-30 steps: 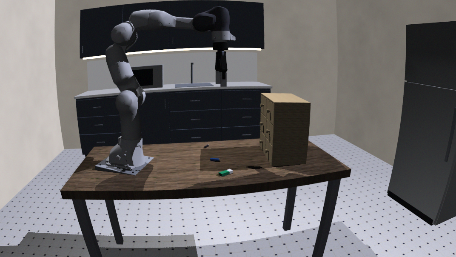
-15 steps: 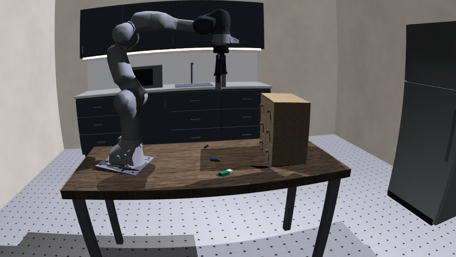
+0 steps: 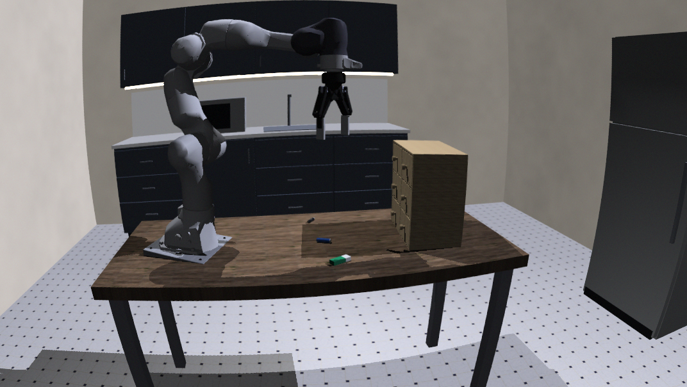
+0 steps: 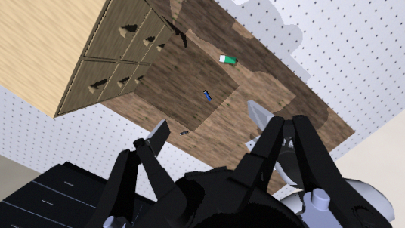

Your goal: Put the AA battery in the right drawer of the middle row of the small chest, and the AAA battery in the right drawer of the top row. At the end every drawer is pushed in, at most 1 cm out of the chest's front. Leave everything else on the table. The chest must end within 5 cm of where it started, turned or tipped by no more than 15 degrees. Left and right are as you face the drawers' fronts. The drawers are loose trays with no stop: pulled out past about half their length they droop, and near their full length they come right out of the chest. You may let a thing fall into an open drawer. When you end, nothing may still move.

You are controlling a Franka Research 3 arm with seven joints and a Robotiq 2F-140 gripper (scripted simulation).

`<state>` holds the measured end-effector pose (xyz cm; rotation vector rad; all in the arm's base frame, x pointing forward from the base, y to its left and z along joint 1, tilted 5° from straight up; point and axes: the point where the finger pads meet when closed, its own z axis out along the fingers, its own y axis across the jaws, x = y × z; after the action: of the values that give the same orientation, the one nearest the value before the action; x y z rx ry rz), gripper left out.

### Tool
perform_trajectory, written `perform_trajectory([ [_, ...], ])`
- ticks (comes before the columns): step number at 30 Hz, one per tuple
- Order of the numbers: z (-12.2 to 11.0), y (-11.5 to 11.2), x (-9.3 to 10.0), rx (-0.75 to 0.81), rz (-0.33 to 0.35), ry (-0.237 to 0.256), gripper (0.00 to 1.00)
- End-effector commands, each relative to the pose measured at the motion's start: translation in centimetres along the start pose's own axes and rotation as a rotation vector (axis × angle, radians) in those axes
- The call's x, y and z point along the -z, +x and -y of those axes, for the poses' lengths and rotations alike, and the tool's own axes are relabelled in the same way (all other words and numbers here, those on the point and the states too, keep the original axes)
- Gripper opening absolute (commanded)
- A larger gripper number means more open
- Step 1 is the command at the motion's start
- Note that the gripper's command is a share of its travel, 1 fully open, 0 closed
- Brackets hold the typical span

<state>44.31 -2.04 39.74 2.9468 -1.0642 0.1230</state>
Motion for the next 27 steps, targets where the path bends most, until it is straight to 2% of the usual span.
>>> perform_trajectory([
  [1, 0.3, 0.0, -0.1, -0.235, -0.001, 0.010, 1.00],
  [2, 0.3, 0.0, -0.1, -0.235, -0.001, 0.010, 1.00],
  [3, 0.3, 0.0, -0.5, -0.330, -0.001, 0.009, 1.00],
  [4, 0.3, 0.0, -0.5, -0.355, -0.001, 0.010, 1.00],
  [8, 0.3, 0.0, -0.5, -0.355, -0.001, 0.010, 1.00],
  [9, 0.3, 0.1, -0.9, -0.477, 0.000, 0.010, 1.00],
  [10, 0.3, 0.1, -0.9, -0.477, 0.000, 0.010, 1.00],
  [11, 0.4, 0.1, -1.3, -0.544, 0.001, 0.009, 1.00],
  [15, 0.4, 0.1, -1.3, -0.602, 0.001, 0.010, 1.00],
  [16, 0.4, 0.1, -1.7, -0.694, 0.001, 0.009, 1.00],
  [19, 0.4, 0.1, -1.7, -0.728, 0.002, 0.010, 1.00],
  [21, 0.4, 0.1, -2.1, -0.849, 0.002, 0.010, 1.00],
  [25, 0.4, 0.1, -2.1, -0.855, 0.002, 0.010, 1.00],
  [26, 0.4, 0.2, -2.5, -0.981, 0.003, 0.009, 1.00],
  [27, 0.4, 0.2, -2.5, -0.983, 0.003, 0.010, 1.00],
])
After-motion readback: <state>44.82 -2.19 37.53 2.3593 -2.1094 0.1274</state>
